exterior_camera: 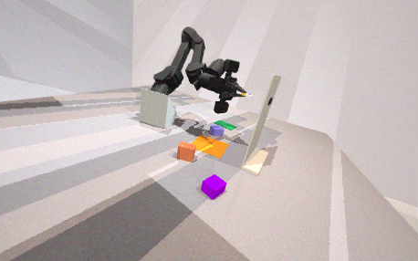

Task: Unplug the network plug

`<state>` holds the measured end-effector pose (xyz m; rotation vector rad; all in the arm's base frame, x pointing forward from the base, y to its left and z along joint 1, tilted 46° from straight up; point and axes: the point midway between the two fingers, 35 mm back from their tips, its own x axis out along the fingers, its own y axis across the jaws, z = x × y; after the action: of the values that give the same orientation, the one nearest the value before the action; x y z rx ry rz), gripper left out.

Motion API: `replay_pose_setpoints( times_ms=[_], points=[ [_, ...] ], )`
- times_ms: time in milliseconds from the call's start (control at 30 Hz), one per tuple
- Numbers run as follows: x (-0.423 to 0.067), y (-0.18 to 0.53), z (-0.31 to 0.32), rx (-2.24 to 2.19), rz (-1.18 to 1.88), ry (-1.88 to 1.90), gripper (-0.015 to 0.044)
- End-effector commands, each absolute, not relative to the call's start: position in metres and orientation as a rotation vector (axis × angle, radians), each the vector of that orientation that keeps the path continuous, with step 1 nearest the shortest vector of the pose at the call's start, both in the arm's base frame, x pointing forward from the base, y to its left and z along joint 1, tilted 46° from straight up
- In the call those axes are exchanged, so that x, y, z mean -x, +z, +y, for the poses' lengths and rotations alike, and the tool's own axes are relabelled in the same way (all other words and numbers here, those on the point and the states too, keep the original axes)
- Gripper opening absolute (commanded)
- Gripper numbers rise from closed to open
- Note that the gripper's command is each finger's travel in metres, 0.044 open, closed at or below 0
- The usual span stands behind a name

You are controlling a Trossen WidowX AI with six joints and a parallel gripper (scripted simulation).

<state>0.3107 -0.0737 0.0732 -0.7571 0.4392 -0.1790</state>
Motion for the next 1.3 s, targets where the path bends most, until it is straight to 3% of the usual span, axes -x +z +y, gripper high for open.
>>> replay_pose_setpoints(
  times_ms=[0, 1267],
  points=[
    [-0.308, 0.072, -0.073, 0.753, 0.446, -0.181, 0.0],
    [-0.284, 0.108, -0.123, 0.757, 0.447, -0.181, 0.0]
  ],
)
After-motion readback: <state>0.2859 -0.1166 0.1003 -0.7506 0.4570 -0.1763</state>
